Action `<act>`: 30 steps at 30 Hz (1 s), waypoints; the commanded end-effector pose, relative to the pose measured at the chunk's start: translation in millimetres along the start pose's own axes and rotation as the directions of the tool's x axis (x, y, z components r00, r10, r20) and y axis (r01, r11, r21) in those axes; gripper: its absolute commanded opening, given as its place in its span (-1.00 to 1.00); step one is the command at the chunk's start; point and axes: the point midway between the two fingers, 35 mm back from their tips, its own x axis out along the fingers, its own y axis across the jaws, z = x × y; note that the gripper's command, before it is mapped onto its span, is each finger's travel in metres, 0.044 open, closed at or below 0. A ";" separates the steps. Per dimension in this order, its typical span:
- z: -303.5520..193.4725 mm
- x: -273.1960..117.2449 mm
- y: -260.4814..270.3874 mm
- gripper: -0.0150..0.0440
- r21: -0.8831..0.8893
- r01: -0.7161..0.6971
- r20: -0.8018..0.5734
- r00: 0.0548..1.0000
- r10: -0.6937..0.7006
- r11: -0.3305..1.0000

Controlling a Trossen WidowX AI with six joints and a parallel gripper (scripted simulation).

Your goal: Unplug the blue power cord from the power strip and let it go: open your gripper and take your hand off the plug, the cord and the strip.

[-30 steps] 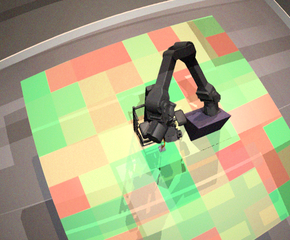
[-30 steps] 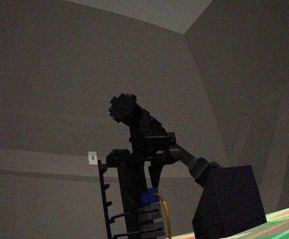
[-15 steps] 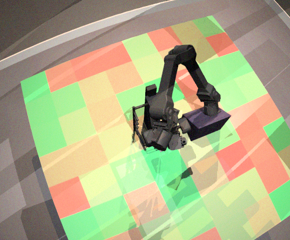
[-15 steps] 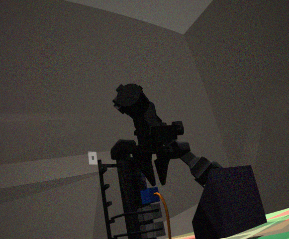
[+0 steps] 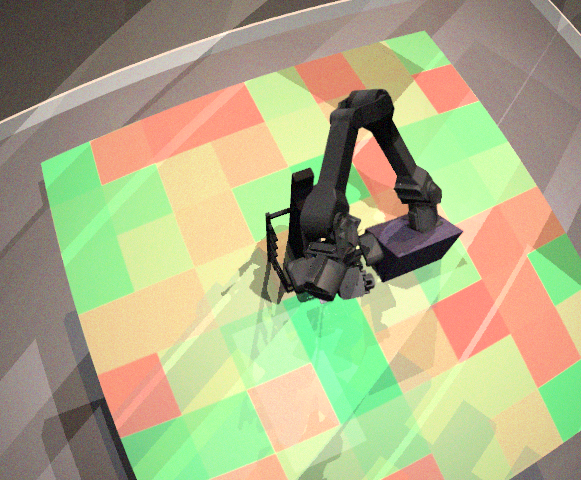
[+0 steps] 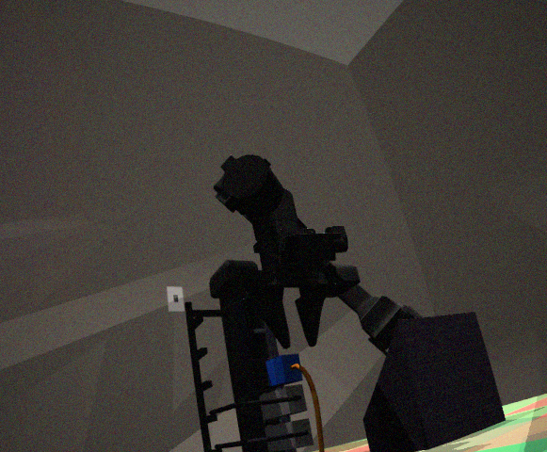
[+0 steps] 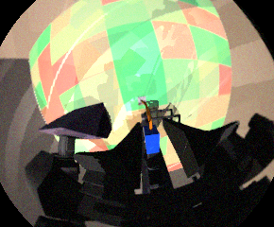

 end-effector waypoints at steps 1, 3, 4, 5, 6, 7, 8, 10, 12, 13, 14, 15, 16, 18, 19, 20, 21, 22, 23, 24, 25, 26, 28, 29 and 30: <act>-0.4 -2.9 -0.9 0.05 0.008 0.000 0.004 1.000 0.000 1.000; -2.2 -2.9 -1.0 0.05 0.008 0.000 0.004 1.000 0.000 1.000; -3.5 -2.9 -1.0 0.05 0.008 0.000 0.004 1.000 0.000 1.000; -5.0 -2.9 -1.0 0.05 0.008 0.000 0.004 1.000 0.000 1.000; -6.6 -2.9 -1.0 0.05 0.008 0.000 0.004 1.000 0.000 1.000; -8.2 -3.0 -1.0 0.05 0.008 0.000 0.004 1.000 0.000 1.000; -9.8 -3.0 -1.0 0.05 0.008 0.000 0.004 1.000 0.000 1.000; -13.1 -3.0 -1.0 0.05 0.008 0.000 0.004 1.000 0.000 1.000; -16.4 -3.0 -0.9 0.05 0.008 0.000 0.004 1.000 0.000 1.000; -18.0 -3.0 -0.9 0.05 0.008 0.000 0.004 1.000 0.000 1.000; -19.6 -2.9 -0.8 0.05 0.008 0.000 0.004 1.000 0.000 1.000; -21.3 -2.9 -0.8 0.05 0.008 0.000 0.003 1.000 0.000 1.000; -22.9 -2.9 -0.7 0.05 0.008 0.000 0.003 1.000 0.000 1.000; -26.2 -2.9 -0.5 0.05 0.008 0.000 0.003 1.000 0.000 1.000; -27.8 -2.8 -0.5 0.05 0.008 0.000 0.003 1.000 0.000 1.000; -29.4 -2.8 -0.4 0.05 0.007 0.000 0.003 1.000 0.000 1.000; -31.0 -2.8 -0.2 0.05 0.007 0.000 0.003 1.000 0.000 1.000; -32.6 -2.7 -0.1 0.05 0.007 -0.001 0.002 1.000 0.000 1.000; -34.3 -2.7 0.0 0.05 0.007 -0.001 0.002 1.000 0.001 1.000; -35.9 -2.6 0.1 0.05 0.007 -0.001 0.002 1.000 0.001 1.000; -37.5 -2.6 0.3 0.05 0.007 -0.001 0.002 1.000 0.001 1.000; -38.8 -2.5 0.4 0.05 0.007 -0.001 0.002 1.000 0.001 1.000; -39.9 -2.5 0.5 0.05 0.007 -0.001 0.002 1.000 0.001 1.000; -39.9 -2.5 0.5 0.05 0.007 -0.001 0.002 1.000 0.001 1.000; -39.9 -2.5 0.5 0.05 0.007 -0.001 0.002 1.000 0.001 1.000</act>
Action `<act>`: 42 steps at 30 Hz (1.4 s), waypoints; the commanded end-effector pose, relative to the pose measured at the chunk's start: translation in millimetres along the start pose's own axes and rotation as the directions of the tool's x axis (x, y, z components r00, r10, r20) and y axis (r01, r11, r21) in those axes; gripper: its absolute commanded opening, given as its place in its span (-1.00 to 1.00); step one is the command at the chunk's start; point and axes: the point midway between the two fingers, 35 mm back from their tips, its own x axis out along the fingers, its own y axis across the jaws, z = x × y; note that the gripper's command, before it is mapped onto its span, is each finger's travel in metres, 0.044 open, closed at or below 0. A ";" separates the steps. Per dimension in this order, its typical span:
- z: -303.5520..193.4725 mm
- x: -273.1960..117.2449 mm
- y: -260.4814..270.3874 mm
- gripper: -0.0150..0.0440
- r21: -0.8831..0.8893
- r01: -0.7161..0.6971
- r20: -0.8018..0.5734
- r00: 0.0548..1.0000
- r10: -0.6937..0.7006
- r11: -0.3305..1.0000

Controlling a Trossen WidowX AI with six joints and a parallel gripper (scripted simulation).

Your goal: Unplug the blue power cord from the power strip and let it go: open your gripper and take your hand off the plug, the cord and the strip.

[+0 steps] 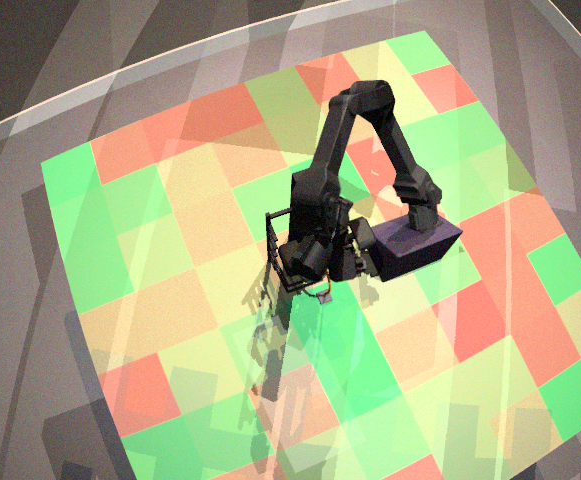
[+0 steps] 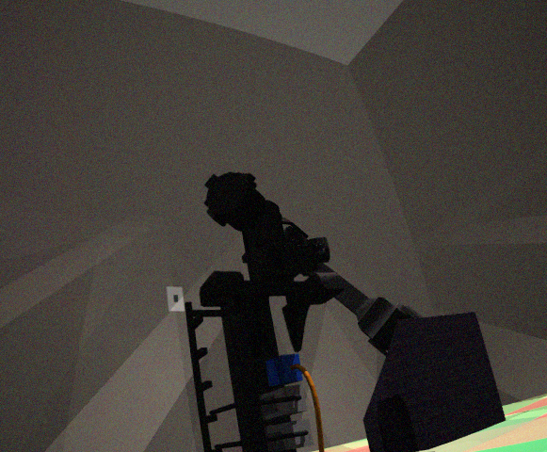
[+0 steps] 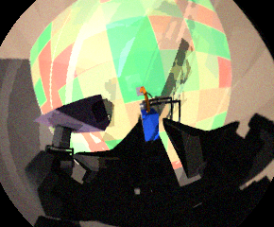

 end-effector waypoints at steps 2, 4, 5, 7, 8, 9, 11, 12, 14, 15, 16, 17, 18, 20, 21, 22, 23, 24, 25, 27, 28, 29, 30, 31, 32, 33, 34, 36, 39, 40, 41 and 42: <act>-4.1 -0.2 1.2 0.05 -0.005 0.003 -0.004 1.000 -0.003 1.000; -4.1 1.0 1.2 0.05 -0.005 0.003 -0.004 1.000 -0.003 1.000; -4.1 1.8 1.2 0.05 -0.005 0.003 -0.004 1.000 -0.003 1.000; -4.1 4.3 1.1 0.05 -0.005 0.003 -0.004 1.000 -0.003 1.000; -4.1 5.8 1.1 0.05 -0.005 0.003 -0.004 1.000 -0.003 1.000; -4.1 7.5 1.1 0.05 -0.005 0.003 -0.004 1.000 -0.003 1.000; -4.2 10.5 1.1 0.05 -0.005 0.003 -0.004 1.000 -0.003 1.000; -4.2 11.3 1.1 0.05 -0.005 0.003 -0.004 1.000 -0.003 1.000; -4.2 11.6 1.1 0.05 -0.005 0.003 -0.004 1.000 -0.003 1.000; -4.2 11.6 1.1 0.05 -0.005 0.003 -0.004 1.000 -0.003 1.000; -3.3 9.4 0.7 -0.04 0.000 0.000 0.000 1.000 0.000 1.000; -3.3 9.4 0.7 -0.13 0.000 0.000 0.000 1.000 0.000 1.000; -3.3 9.4 0.7 -0.22 0.000 0.000 0.000 1.000 0.000 1.000; -3.3 9.4 0.7 -0.33 0.000 0.000 0.000 1.000 0.000 1.000; -3.3 9.4 0.7 -0.35 0.000 0.000 0.000 1.000 0.000 1.000; -3.3 9.4 0.7 -0.37 0.000 0.000 0.000 1.000 0.000 1.000; -3.3 9.4 0.7 -0.40 0.000 0.000 0.000 1.000 0.000 1.000; -3.3 9.4 0.7 -0.42 0.000 0.000 0.000 1.000 0.000 1.000; -3.3 9.4 0.7 -0.44 0.000 0.000 0.000 1.000 0.000 1.000; -3.3 9.4 0.7 -0.49 0.000 0.000 0.000 1.000 0.000 1.000; -3.0 9.4 0.6 -0.49 0.000 0.000 0.000 1.000 0.000 1.000; -2.5 9.4 0.6 -0.49 0.000 0.000 0.000 1.000 0.000 1.000; -1.7 9.4 0.5 -0.49 0.000 0.000 0.000 1.000 0.000 1.000; -0.7 9.3 0.4 -0.49 -0.001 0.000 0.000 1.000 0.000 1.000; 0.6 9.2 0.2 -0.49 -0.001 0.000 0.000 1.000 0.000 1.000; 2.1 9.2 0.1 -0.49 -0.001 0.000 0.000 1.000 0.000 1.000; 3.7 9.1 -0.1 -0.49 -0.001 0.000 0.000 1.000 0.000 1.000; 6.9 8.9 -0.4 -0.49 -0.001 0.000 0.001 1.000 0.000 1.000; 11.8 8.7 -0.8 -0.49 -0.001 0.001 0.001 1.000 -0.001 1.000; 13.4 8.7 -0.9 -0.49 -0.002 0.001 0.001 1.000 -0.001 1.000; 15.1 8.6 -1.0 -0.49 -0.002 0.001 0.001 1.000 -0.001 1.000; 16.7 8.6 -1.1 -0.49 -0.002 0.001 0.002 1.000 -0.001 1.000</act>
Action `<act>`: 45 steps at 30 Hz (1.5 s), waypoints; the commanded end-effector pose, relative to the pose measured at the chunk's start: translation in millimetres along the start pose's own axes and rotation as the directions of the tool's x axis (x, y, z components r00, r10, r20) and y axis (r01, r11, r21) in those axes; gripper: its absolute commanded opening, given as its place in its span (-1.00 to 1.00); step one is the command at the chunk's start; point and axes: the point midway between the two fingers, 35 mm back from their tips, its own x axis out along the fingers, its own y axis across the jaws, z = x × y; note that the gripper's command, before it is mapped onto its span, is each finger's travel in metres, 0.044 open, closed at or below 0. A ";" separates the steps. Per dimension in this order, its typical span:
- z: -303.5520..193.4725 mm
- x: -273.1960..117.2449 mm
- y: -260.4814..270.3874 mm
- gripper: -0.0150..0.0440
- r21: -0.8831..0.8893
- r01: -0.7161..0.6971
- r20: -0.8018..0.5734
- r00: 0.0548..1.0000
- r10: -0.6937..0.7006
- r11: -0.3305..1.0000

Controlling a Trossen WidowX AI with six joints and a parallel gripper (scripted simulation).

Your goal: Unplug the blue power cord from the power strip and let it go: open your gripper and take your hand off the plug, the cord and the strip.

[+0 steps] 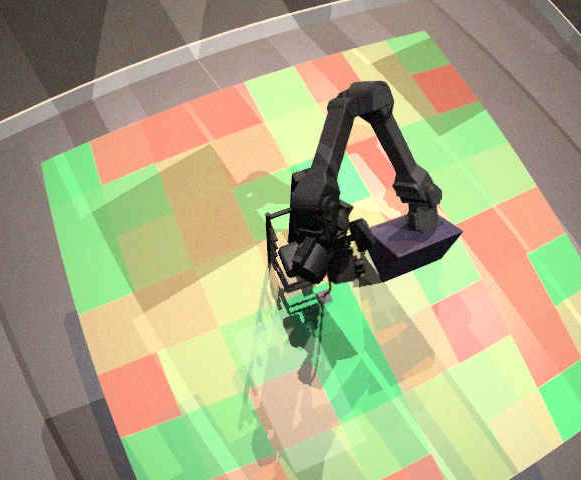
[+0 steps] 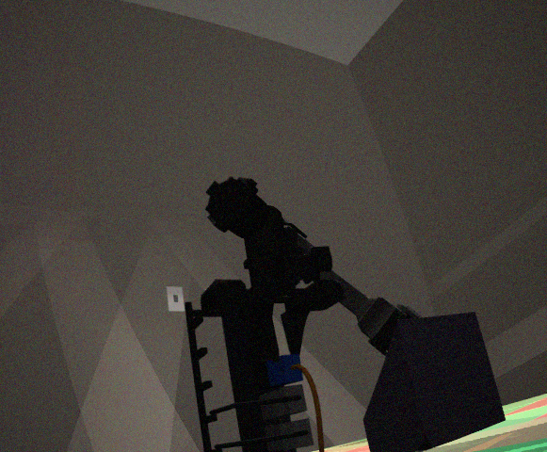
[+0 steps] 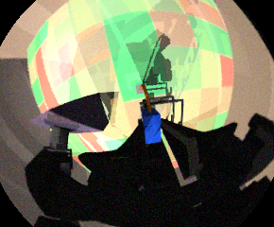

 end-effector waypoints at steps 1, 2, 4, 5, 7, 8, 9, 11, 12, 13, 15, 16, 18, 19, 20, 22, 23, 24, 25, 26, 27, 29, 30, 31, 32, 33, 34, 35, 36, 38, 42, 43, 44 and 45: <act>19.9 -2.6 -1.6 -0.49 -0.001 0.002 0.029 1.000 -0.002 1.000; 21.5 -2.7 -1.7 -0.49 -0.001 0.002 0.029 1.000 -0.002 1.000; 24.8 -2.9 -1.8 -0.49 -0.001 0.003 0.030 1.000 -0.003 1.000; 26.4 -3.0 -1.8 -0.49 -0.002 0.003 0.030 1.000 -0.003 1.000; 29.7 -3.3 -1.9 -0.49 -0.002 0.003 0.030 1.000 -0.003 1.000; 31.3 -3.4 -1.9 -0.49 -0.002 0.003 0.030 1.000 -0.003 1.000; 33.0 -3.6 -1.9 -0.49 -0.002 0.003 0.030 1.000 -0.003 1.000; 36.2 -4.0 -1.8 -0.49 -0.002 0.003 0.030 1.000 -0.003 1.000; 37.8 -4.2 -1.7 -0.49 -0.002 0.003 0.030 1.000 -0.003 1.000; 39.3 -4.5 -1.7 -0.49 -0.002 0.004 0.030 1.000 -0.003 1.000; 42.5 -5.1 -1.5 -0.49 -0.002 0.004 0.030 1.000 -0.004 1.000; 44.1 -5.4 -1.4 -0.49 -0.003 0.004 0.030 1.000 -0.004 1.000; 47.3 -6.0 -1.1 -0.49 -0.003 0.004 0.030 1.000 -0.004 1.000; 48.9 -6.3 -0.9 -0.49 -0.003 0.004 0.031 1.000 -0.004 1.000; 41.5 -5.3 0.3 -0.40 -0.008 0.008 0.029 1.000 -0.007 1.000; 41.5 -5.3 0.3 -0.22 -0.008 0.008 0.029 1.000 -0.007 1.000; 41.5 -5.3 0.3 -0.14 -0.008 0.008 0.029 1.000 -0.007 1.000; 41.5 -5.3 0.3 -0.05 -0.008 0.008 0.029 1.000 -0.007 1.000; 41.5 -5.3 0.3 0.04 -0.008 0.008 0.029 1.000 -0.007 1.000; 41.5 -5.3 0.3 0.05 -0.008 0.008 0.029 1.000 -0.007 1.000; 41.5 -5.3 0.3 0.05 -0.008 0.008 0.029 1.000 -0.007 1.000; 41.5 -5.3 0.3 0.05 -0.008 0.008 0.029 1.000 -0.007 1.000; 41.5 -5.3 0.3 0.05 -0.008 0.008 0.029 1.000 -0.007 1.000; 41.5 -5.3 0.3 0.05 -0.008 0.008 0.029 1.000 -0.007 1.000; 41.5 -5.3 0.3 0.05 -0.008 0.008 0.029 1.000 -0.007 1.000; 41.5 -5.3 0.3 0.05 -0.008 0.008 0.029 1.000 -0.007 1.000; 41.5 -5.3 0.3 0.05 -0.008 0.008 0.029 1.000 -0.007 1.000; 41.7 -6.8 0.3 0.05 -0.007 0.007 0.029 1.000 -0.007 1.000; 41.9 -10.2 0.3 0.05 -0.005 0.006 0.027 1.000 -0.006 1.000; 42.0 -12.3 0.3 0.05 -0.004 0.005 0.027 1.000 -0.005 1.000; 41.2 -12.3 0.2 0.05 -0.004 0.005 0.027 1.000 -0.005 1.000; 40.4 -12.2 0.2 0.05 -0.004 0.005 0.027 1.000 -0.005 1.000; 39.3 -12.2 0.1 0.05 -0.004 0.005 0.027 1.000 -0.005 1.000; 38.0 -12.2 0.1 0.05 -0.004 0.005 0.027 1.000 -0.005 1.000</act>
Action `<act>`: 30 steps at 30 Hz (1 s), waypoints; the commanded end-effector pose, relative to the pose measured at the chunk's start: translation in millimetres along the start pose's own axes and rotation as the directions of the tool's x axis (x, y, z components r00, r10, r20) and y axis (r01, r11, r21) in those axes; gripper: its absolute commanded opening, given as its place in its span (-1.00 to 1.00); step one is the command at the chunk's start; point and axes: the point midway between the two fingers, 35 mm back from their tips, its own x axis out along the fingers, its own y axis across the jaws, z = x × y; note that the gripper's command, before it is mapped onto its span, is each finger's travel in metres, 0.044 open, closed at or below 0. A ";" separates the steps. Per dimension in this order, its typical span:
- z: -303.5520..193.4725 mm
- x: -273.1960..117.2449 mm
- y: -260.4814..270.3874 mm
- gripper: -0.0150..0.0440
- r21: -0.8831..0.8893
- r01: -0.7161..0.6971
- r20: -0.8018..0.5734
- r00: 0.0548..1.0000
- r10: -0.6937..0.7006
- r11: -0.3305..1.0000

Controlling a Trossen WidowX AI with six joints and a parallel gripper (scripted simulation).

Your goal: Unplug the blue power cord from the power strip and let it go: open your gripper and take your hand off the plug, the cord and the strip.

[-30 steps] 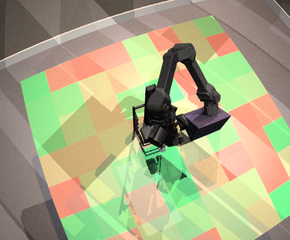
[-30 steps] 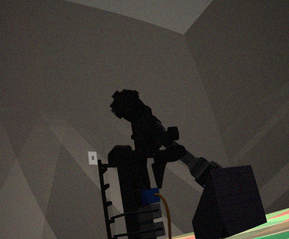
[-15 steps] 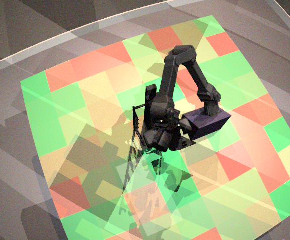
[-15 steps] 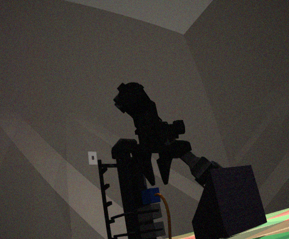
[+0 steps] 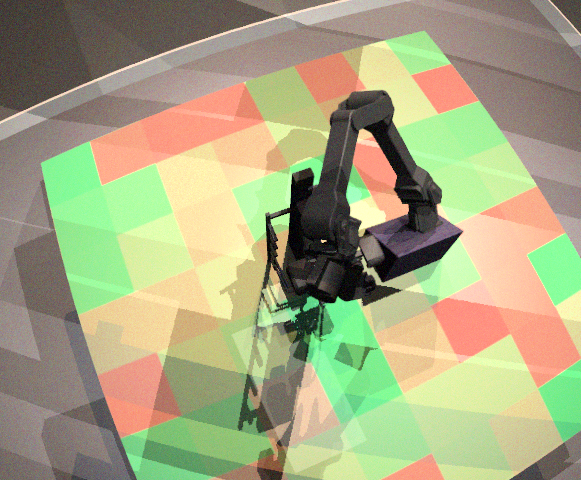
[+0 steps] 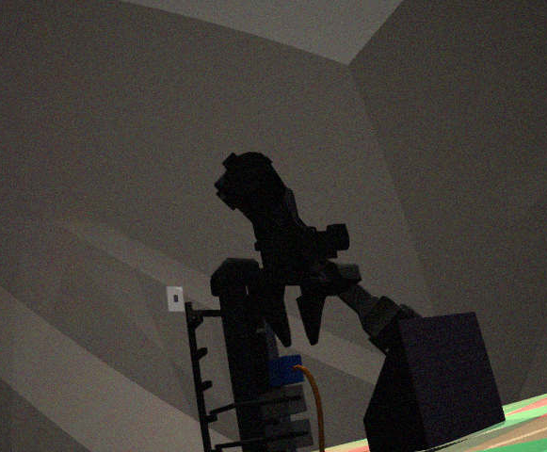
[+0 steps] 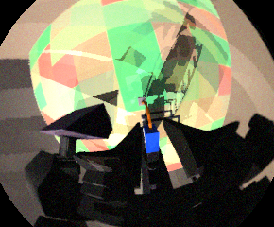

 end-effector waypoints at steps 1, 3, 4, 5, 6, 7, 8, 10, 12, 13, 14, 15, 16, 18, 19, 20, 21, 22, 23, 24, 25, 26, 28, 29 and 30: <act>-4.2 -1.8 -0.6 0.05 0.007 -0.001 0.004 1.000 0.001 1.000; -7.5 -1.8 -0.7 0.05 0.007 -0.001 0.004 1.000 0.001 1.000; -9.2 -1.8 -0.8 0.05 0.007 -0.001 0.004 1.000 0.001 1.000; -10.8 -1.8 -0.8 0.05 0.007 -0.001 0.004 1.000 0.001 1.000; -12.5 -1.8 -0.8 0.05 0.007 -0.001 0.004 1.000 0.001 1.000; -14.1 -1.8 -0.8 0.05 0.007 -0.001 0.004 1.000 0.001 1.000; -15.8 -1.8 -0.8 0.05 0.007 -0.001 0.004 1.000 0.001 1.000; -19.1 -1.8 -0.7 0.05 0.006 -0.001 0.004 1.000 0.001 1.000; -22.4 -1.8 -0.7 0.05 0.006 -0.001 0.004 1.000 0.001 1.000; -24.1 -1.8 -0.6 0.05 0.006 -0.001 0.003 1.000 0.001 1.000; -25.7 -1.7 -0.5 0.05 0.006 -0.001 0.003 1.000 0.001 1.000; -27.4 -1.7 -0.5 0.05 0.006 -0.001 0.003 1.000 0.001 1.000; -29.0 -1.7 -0.4 0.05 0.006 -0.001 0.003 1.000 0.001 1.000; -32.3 -1.6 -0.2 0.05 0.006 -0.001 0.003 1.000 0.001 1.000; -33.9 -1.6 -0.1 0.05 0.006 -0.001 0.003 1.000 0.001 1.000; -35.6 -1.5 0.0 0.05 0.006 -0.001 0.002 1.000 0.001 1.000; -37.2 -1.5 0.1 0.05 0.006 -0.001 0.002 1.000 0.001 1.000; -38.8 -1.4 0.3 0.05 0.006 -0.001 0.002 1.000 0.001 1.000; -40.5 -1.4 0.4 0.05 0.006 -0.001 0.002 1.000 0.001 1.000; -41.8 -1.3 0.5 0.05 0.006 -0.001 0.002 1.000 0.001 1.000; -42.6 -1.3 0.6 0.05 0.006 -0.001 0.002 1.000 0.001 1.000; -42.9 -1.3 0.6 0.05 0.006 -0.001 0.002 1.000 0.001 1.000; -42.9 -1.3 0.6 0.05 0.006 -0.001 0.002 1.000 0.001 1.000; -42.9 -1.3 0.6 0.05 0.006 -0.001 0.002 1.000 0.001 1.000; -42.9 -1.0 0.6 0.05 0.006 -0.001 0.002 1.000 0.001 1.000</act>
